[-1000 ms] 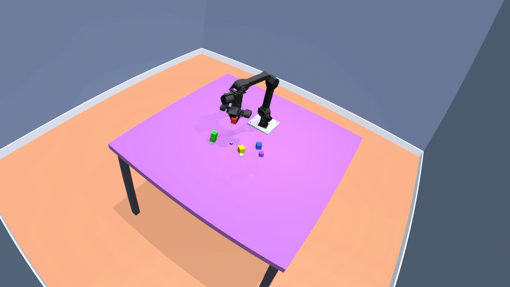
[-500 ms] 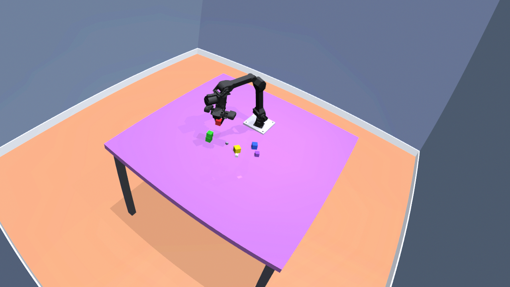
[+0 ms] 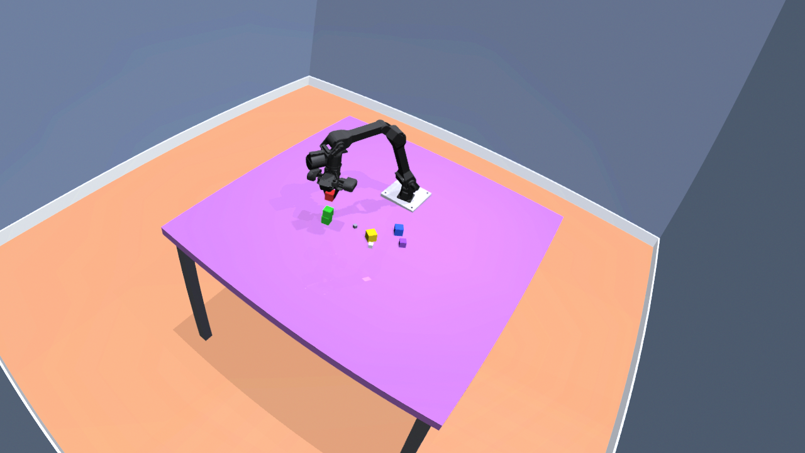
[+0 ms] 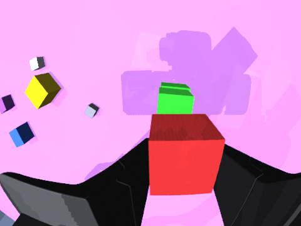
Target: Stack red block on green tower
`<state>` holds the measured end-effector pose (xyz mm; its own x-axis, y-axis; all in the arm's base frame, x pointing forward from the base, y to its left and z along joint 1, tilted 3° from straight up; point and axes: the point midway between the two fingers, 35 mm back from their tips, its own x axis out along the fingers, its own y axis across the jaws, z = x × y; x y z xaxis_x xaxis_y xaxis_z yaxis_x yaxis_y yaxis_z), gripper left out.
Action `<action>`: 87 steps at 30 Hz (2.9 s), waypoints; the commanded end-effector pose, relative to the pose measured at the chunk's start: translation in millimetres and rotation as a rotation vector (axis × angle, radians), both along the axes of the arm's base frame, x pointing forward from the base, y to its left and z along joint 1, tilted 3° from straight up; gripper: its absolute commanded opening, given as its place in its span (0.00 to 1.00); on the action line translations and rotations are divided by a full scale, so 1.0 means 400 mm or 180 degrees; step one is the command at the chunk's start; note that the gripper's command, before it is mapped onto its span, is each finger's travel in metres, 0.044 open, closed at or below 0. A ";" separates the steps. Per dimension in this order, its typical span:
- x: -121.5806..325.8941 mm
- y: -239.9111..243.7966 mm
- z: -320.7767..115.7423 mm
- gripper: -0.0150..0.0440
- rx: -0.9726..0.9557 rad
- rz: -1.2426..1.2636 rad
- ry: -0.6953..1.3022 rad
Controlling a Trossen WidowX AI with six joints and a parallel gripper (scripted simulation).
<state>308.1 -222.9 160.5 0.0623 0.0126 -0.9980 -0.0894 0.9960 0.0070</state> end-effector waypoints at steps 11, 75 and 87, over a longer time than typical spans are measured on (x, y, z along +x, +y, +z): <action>0.000 -0.007 -0.064 0.25 0.0006 0.0015 -0.0012; 0.005 -0.007 -0.131 1.00 -0.0005 0.0016 -0.0005; 0.005 -0.007 -0.131 1.00 -0.0005 0.0016 -0.0005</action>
